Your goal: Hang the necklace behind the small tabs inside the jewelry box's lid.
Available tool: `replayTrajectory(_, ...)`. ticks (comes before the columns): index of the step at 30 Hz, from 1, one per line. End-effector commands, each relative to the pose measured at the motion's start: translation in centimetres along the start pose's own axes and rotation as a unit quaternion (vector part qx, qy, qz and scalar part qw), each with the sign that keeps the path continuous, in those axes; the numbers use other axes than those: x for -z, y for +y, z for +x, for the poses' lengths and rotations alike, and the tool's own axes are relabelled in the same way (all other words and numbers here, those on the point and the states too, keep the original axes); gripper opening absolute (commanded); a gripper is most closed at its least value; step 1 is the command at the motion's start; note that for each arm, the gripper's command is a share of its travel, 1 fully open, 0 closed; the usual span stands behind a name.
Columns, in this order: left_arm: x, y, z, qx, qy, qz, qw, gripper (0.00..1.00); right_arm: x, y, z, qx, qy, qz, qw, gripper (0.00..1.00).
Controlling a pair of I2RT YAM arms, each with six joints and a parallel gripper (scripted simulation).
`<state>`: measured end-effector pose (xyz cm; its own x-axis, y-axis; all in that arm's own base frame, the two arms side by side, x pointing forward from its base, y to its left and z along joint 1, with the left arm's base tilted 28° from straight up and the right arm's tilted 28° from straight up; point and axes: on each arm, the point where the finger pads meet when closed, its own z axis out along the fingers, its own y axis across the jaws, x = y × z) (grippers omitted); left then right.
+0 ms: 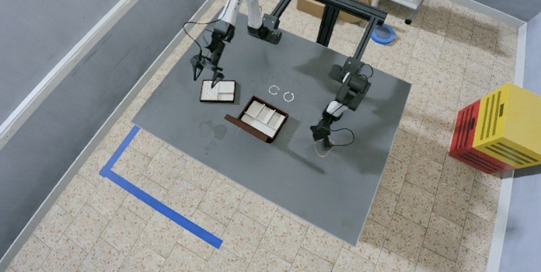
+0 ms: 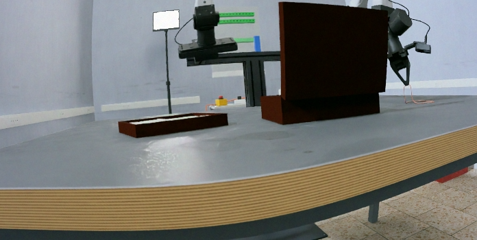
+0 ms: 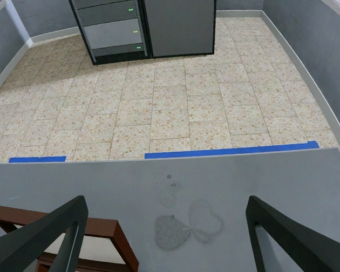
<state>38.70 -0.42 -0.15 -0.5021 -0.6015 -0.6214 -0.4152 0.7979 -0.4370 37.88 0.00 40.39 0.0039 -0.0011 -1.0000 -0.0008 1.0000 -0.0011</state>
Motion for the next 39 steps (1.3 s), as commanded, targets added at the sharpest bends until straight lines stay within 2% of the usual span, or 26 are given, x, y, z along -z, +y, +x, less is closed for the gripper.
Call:
replayTrajectory(1,0.9,-1.8,-2.1,0.04,-0.044,0.044,0.997,0.03,0.8,0.4,-2.1,-0.002,-0.026,-0.004,1.0,1.0)
replayTrajectory(24,2.4,-2.2,-2.4,0.152,-0.083,0.102,0.98,0.03,0.8,0.4,-2.1,-0.002,-0.026,-0.004,1.0,1.0)
replayTrajectory(39,4.4,-2.9,-3.1,0.228,-0.105,0.157,0.955,0.03,0.8,0.4,-2.1,-0.002,-0.026,-0.004,1.0,1.0)
